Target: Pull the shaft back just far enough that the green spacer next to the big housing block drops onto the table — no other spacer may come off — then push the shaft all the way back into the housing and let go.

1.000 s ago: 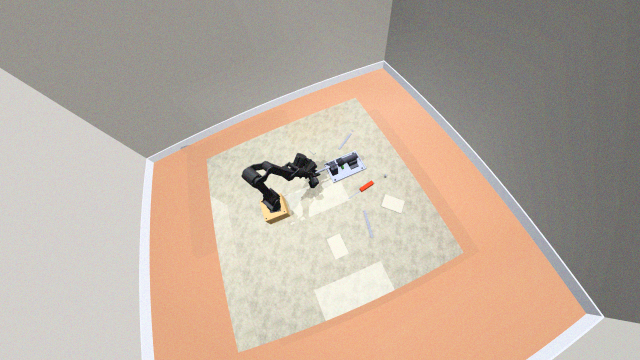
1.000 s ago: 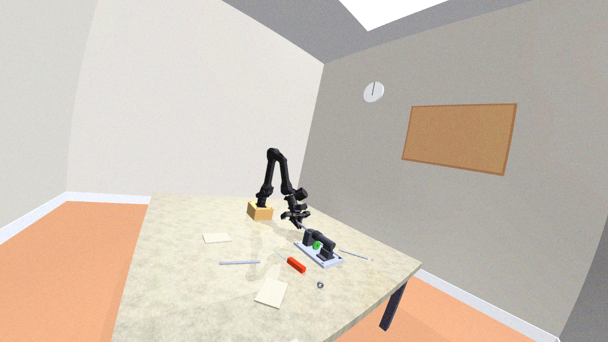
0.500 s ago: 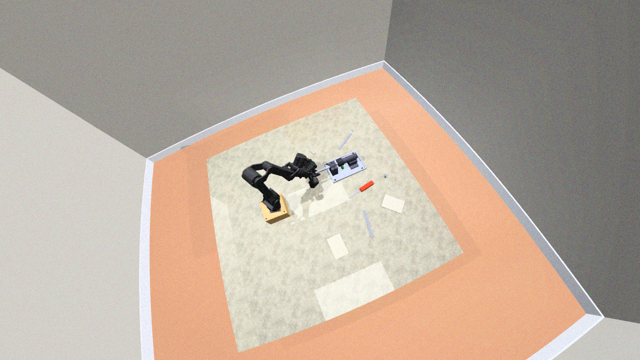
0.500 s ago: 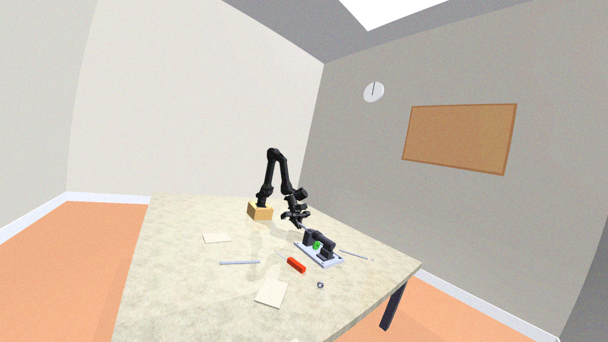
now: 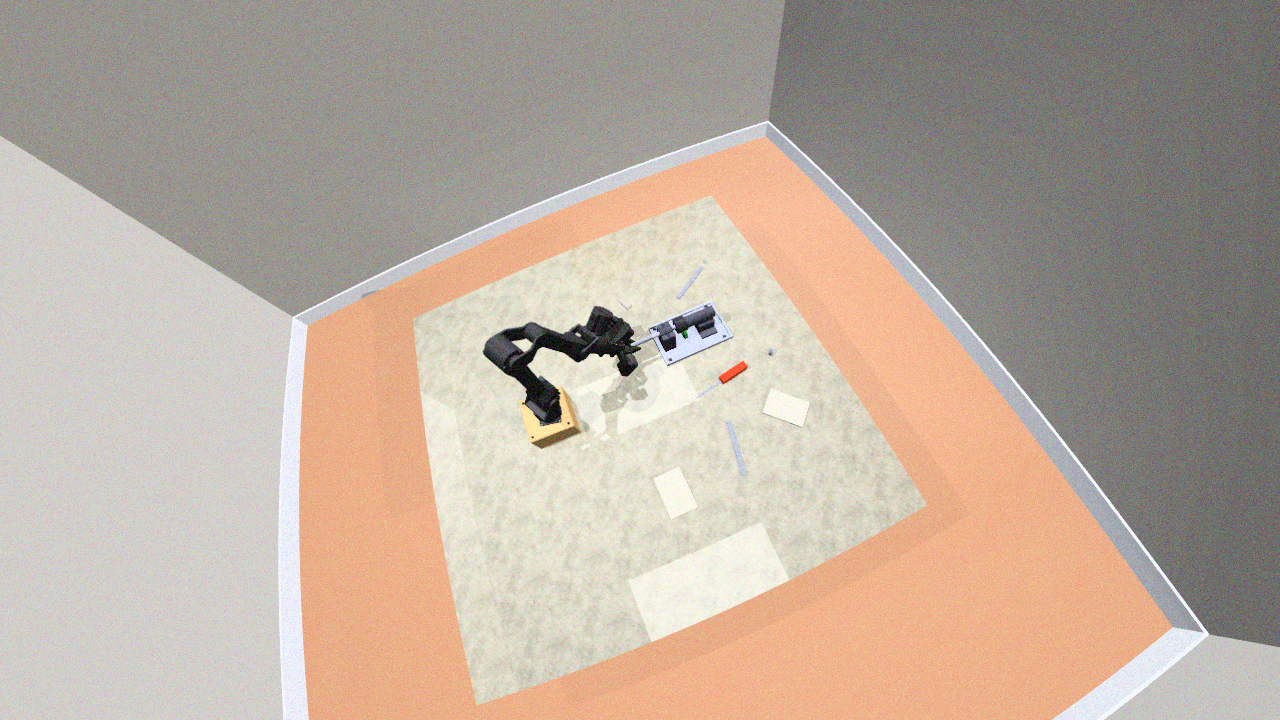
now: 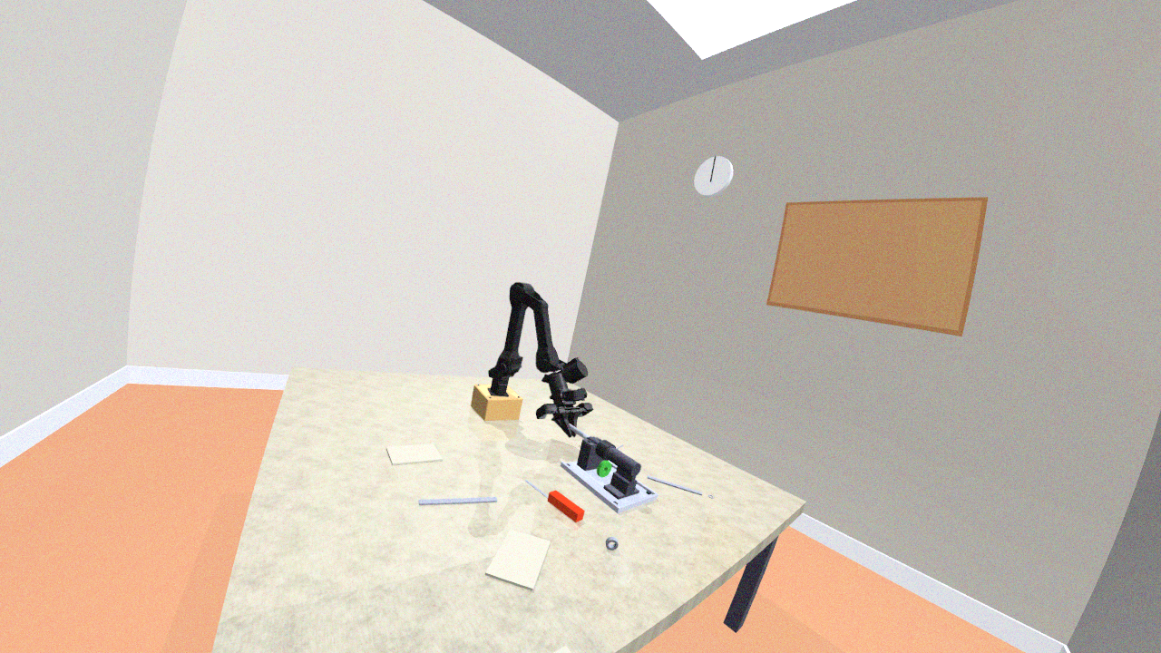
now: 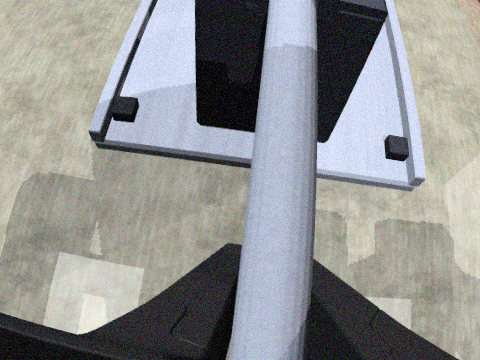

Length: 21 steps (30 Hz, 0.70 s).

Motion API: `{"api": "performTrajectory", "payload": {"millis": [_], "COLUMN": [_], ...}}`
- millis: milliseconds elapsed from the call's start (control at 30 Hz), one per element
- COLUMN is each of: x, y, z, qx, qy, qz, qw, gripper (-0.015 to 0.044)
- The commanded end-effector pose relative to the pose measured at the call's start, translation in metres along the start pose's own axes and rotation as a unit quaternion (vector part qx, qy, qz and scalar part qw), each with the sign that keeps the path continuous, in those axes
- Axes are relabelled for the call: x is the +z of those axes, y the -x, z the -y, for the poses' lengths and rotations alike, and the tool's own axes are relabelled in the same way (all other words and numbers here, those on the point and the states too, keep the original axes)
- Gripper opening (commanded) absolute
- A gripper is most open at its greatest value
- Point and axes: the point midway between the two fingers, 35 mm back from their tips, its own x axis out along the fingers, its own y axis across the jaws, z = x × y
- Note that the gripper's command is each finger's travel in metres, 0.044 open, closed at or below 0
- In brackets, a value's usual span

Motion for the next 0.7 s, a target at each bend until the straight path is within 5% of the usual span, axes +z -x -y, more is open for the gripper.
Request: {"api": "performTrajectory", "payload": {"millis": [0, 667], "x": [0.0022, 0.0038], "y": [-0.0004, -0.0018], "z": [-0.0002, -0.0002], "qx": [0.000, 0.000], "qy": [-0.003, -0.003], "qz": [0.003, 0.004], "qw": [1.000, 1.000], "gripper": [0.0000, 0.0000]}}
